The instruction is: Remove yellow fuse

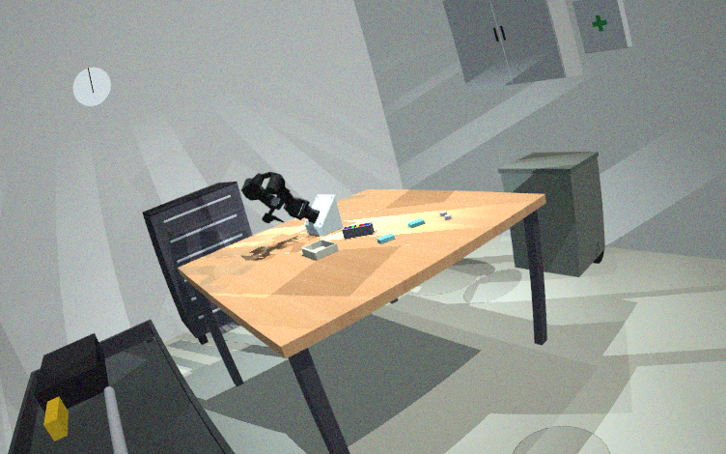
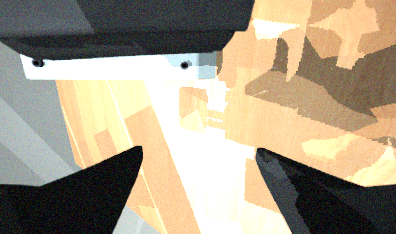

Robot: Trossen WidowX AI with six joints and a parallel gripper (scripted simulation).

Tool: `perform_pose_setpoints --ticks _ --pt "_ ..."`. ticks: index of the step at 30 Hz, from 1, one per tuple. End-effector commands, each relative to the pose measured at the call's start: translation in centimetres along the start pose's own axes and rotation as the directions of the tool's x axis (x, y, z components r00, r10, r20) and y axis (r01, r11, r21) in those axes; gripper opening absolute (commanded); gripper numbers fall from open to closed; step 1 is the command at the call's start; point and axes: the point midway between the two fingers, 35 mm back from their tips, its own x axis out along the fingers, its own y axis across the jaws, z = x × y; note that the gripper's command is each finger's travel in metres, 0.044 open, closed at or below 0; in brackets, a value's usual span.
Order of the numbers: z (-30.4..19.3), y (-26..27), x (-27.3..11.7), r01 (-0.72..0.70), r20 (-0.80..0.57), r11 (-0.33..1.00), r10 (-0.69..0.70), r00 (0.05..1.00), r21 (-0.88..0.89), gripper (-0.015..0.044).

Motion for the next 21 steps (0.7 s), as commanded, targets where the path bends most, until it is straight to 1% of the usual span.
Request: perform_pose_setpoints --ticks 1,12,13,21 --pt "0.0 0.0 0.0 0.0 0.0 1.0 0.0 1.0 0.0 0.0374" --pt "0.0 -2.1 0.1 -0.019 0.006 1.0 0.019 1.0 -0.01 0.0085" --pt "0.0 -2.6 0.1 -0.022 0.006 1.0 0.022 1.0 -0.012 0.0074" --pt "1.4 -7.0 0.3 -0.04 -0.003 0.999 0.04 0.999 -0.031 0.0074"
